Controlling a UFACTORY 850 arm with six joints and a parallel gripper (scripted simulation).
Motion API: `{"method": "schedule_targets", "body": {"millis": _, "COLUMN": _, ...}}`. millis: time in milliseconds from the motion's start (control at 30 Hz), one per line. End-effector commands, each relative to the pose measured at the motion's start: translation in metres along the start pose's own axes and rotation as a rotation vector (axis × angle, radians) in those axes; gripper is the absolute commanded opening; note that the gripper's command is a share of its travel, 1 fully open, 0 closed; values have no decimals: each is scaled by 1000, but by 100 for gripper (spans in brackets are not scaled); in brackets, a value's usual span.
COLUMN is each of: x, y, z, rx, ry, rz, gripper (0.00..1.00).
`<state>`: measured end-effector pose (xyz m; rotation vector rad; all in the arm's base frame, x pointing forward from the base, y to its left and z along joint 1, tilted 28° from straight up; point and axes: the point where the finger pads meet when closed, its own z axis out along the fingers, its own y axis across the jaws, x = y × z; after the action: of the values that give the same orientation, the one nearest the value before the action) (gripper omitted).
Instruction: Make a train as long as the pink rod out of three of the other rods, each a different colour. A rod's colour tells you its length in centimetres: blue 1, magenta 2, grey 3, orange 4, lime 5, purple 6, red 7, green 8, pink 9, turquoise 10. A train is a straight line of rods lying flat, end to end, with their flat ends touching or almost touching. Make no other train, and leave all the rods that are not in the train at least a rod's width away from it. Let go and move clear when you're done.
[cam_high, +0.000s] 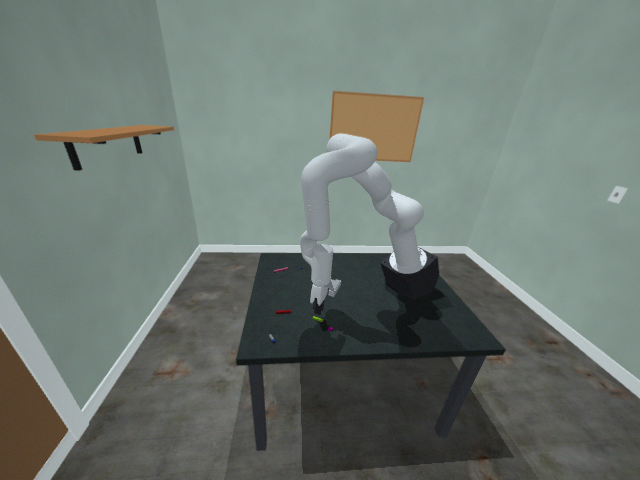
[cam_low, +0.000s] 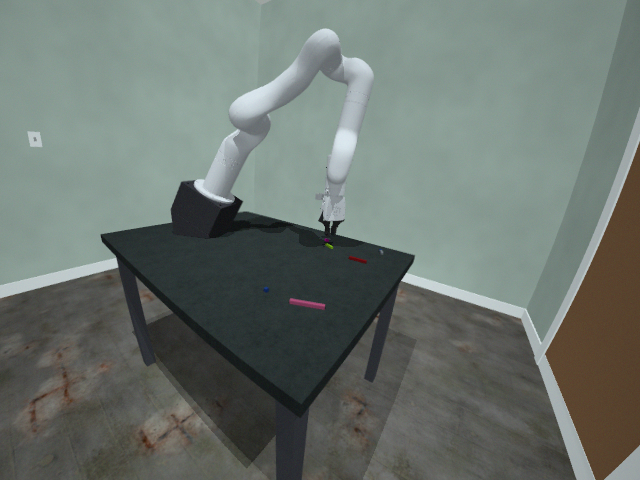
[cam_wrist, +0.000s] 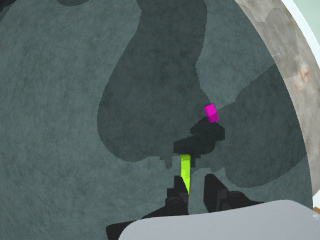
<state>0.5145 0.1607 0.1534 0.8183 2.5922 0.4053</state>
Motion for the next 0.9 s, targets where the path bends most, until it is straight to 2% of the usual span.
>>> {"method": "schedule_targets", "body": {"millis": 0, "x": -1, "y": 0, "z": 5, "rx": -1, "ry": -1, "rz": 0, "gripper": 24}}
{"method": "schedule_targets", "body": {"millis": 867, "x": -2, "y": 0, "z": 33, "rx": -1, "ry": -1, "rz": 0, "gripper": 24}}
